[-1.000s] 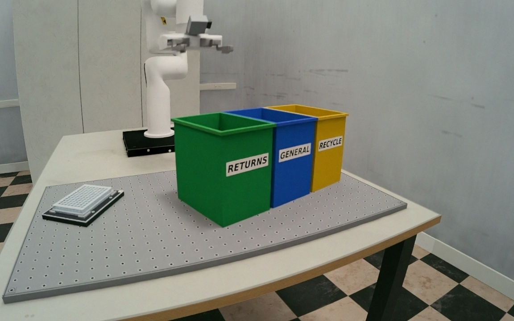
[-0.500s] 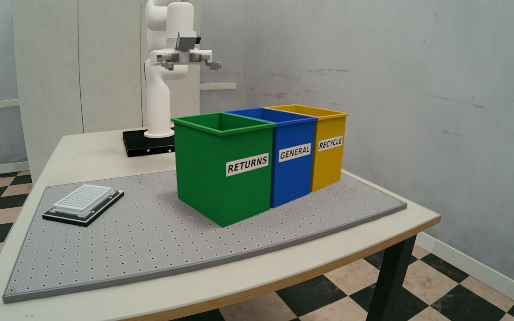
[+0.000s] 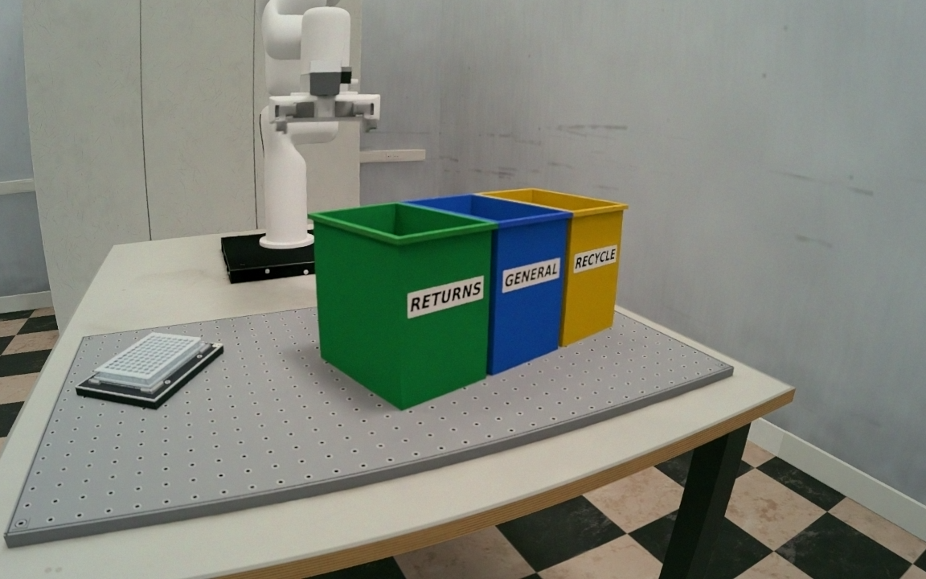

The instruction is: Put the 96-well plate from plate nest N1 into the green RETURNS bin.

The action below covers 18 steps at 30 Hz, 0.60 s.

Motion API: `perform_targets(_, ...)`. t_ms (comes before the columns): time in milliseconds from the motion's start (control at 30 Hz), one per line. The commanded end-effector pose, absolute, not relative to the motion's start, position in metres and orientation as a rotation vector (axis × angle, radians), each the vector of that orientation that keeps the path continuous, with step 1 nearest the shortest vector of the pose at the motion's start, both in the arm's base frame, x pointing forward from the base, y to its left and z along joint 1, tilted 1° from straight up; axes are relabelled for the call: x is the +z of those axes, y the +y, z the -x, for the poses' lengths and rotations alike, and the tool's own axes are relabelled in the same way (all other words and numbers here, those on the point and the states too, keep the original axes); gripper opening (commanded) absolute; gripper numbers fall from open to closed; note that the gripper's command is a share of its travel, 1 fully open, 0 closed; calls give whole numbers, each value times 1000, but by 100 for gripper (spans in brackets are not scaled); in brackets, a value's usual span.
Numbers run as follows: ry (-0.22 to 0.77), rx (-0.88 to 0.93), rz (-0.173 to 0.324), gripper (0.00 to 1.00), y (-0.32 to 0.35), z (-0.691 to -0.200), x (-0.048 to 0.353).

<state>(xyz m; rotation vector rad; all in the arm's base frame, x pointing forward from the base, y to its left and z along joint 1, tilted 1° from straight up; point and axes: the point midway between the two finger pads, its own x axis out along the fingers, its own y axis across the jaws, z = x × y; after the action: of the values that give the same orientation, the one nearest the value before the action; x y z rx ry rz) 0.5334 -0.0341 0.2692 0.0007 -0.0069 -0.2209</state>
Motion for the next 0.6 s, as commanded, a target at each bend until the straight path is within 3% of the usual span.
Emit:
perform_targets(0, -11, -365, -12, 37, -54, -540, 267)
perform_targets(267, -10, -565, -13, 37, -83, -546, 260)
perform_targets(567, -10, -573, -13, 37, -126, -556, 250)
